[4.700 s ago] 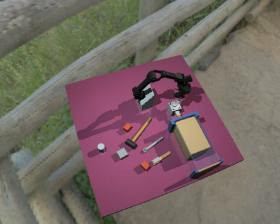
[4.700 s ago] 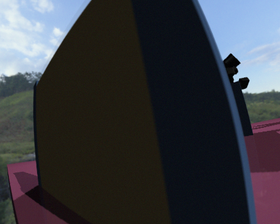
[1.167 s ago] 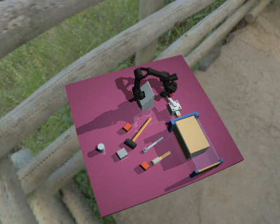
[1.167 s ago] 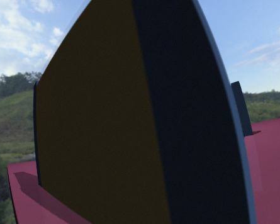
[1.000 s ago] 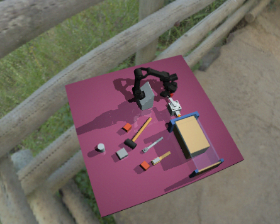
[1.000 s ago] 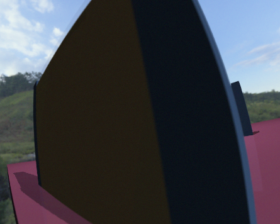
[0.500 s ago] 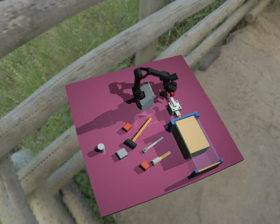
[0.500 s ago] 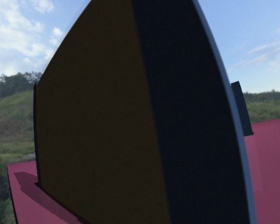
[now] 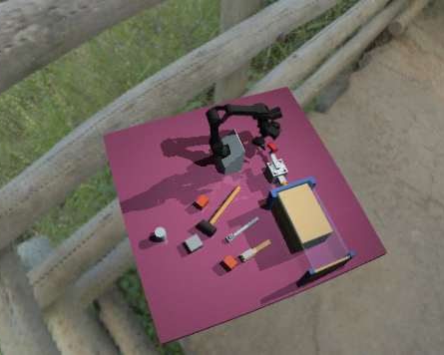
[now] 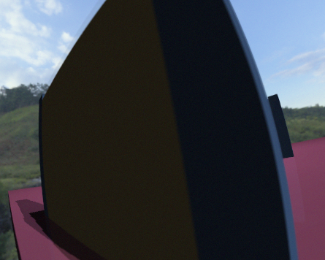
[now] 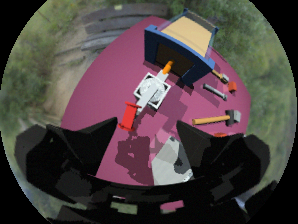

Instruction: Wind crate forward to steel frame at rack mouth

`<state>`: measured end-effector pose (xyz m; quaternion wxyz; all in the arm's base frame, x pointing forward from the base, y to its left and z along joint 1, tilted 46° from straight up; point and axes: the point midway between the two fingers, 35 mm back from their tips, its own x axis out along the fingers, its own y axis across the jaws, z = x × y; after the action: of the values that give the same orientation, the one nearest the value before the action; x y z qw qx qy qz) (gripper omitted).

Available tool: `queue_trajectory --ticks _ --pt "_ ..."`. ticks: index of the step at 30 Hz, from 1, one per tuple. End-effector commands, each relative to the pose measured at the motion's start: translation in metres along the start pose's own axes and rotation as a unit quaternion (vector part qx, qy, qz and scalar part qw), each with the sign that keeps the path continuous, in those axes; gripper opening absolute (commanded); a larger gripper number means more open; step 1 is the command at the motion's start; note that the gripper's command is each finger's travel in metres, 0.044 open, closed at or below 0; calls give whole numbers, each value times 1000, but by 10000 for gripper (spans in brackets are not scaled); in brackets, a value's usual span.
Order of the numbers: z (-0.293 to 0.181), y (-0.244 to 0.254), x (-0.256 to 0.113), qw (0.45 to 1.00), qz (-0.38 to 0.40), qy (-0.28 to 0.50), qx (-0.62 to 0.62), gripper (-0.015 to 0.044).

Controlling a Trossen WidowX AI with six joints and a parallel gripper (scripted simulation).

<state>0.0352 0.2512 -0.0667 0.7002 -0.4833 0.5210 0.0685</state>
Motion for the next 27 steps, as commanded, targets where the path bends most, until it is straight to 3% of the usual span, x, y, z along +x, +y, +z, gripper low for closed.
queue_trajectory --ticks 1,7,21,27 --pt "0 -10 -35 1000 10 -7 5 440" --pt "6 -9 -36 1000 9 -3 4 440" --pt "108 -12 3 986 -12 164 2 440" --pt "127 -20 22 978 -8 207 1 440"
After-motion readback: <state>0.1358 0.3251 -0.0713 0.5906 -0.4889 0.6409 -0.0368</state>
